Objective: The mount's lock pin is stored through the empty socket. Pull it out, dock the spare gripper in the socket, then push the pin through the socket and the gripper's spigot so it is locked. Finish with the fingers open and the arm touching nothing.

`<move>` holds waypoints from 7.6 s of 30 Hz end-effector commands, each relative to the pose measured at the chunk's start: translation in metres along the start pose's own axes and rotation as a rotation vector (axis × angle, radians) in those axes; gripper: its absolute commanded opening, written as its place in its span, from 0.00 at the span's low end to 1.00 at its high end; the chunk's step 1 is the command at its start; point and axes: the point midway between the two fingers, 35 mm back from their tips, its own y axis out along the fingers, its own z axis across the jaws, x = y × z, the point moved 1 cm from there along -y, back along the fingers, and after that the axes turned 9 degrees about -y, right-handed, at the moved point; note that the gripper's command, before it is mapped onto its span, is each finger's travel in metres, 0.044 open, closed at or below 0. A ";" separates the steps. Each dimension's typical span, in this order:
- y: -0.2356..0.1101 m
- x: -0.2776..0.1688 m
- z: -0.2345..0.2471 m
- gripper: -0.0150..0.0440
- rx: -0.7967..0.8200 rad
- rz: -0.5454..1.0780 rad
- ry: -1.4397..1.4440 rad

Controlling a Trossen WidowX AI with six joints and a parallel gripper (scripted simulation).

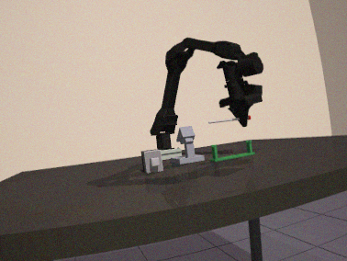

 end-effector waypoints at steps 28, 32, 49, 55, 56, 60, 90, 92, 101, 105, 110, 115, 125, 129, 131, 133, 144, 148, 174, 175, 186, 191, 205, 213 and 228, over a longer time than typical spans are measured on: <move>0.009 0.008 -0.051 0.25 0.005 0.002 -0.058; 0.015 0.007 -0.052 0.25 0.005 0.002 -0.058; 0.039 0.003 -0.053 0.25 0.010 0.003 -0.057; 0.048 0.002 -0.054 0.25 0.012 0.003 -0.057; 0.049 0.002 -0.054 0.25 0.012 0.003 -0.057; 0.055 0.001 -0.054 0.25 0.013 0.003 -0.057; 0.054 0.001 -0.054 0.59 0.017 0.004 -0.056; 0.050 0.001 -0.053 0.59 0.022 0.006 -0.055; 0.036 0.003 -0.049 0.59 0.040 0.010 -0.050; 0.029 0.003 -0.048 0.59 0.046 0.011 -0.048; 0.020 0.005 -0.046 0.59 0.054 0.013 -0.045; 0.011 0.006 -0.044 0.59 0.060 0.015 -0.043; 0.001 0.007 -0.042 0.64 0.072 0.018 -0.039; 0.001 0.007 -0.042 0.82 0.072 0.018 -0.039; -0.009 0.000 -0.043 0.73 0.054 0.022 -0.043; -0.036 -0.019 -0.043 0.64 0.002 0.037 -0.053; -0.054 -0.047 -0.042 0.56 -0.066 0.065 -0.064; -0.012 -0.056 -0.046 0.56 -0.066 0.065 -0.064; 0.030 -0.061 -0.047 0.56 -0.066 0.065 -0.064; 0.032 -0.061 -0.047 0.56 -0.066 0.065 -0.064; 0.050 -0.063 -0.047 0.56 -0.066 0.065 -0.064; 0.057 -0.064 -0.047 0.56 -0.066 0.065 -0.064; 0.057 -0.064 -0.046 0.25 -0.066 0.065 -0.064; 0.051 -0.063 -0.046 0.25 -0.065 0.063 -0.065; 0.030 -0.060 -0.039 0.25 -0.032 0.065 -0.060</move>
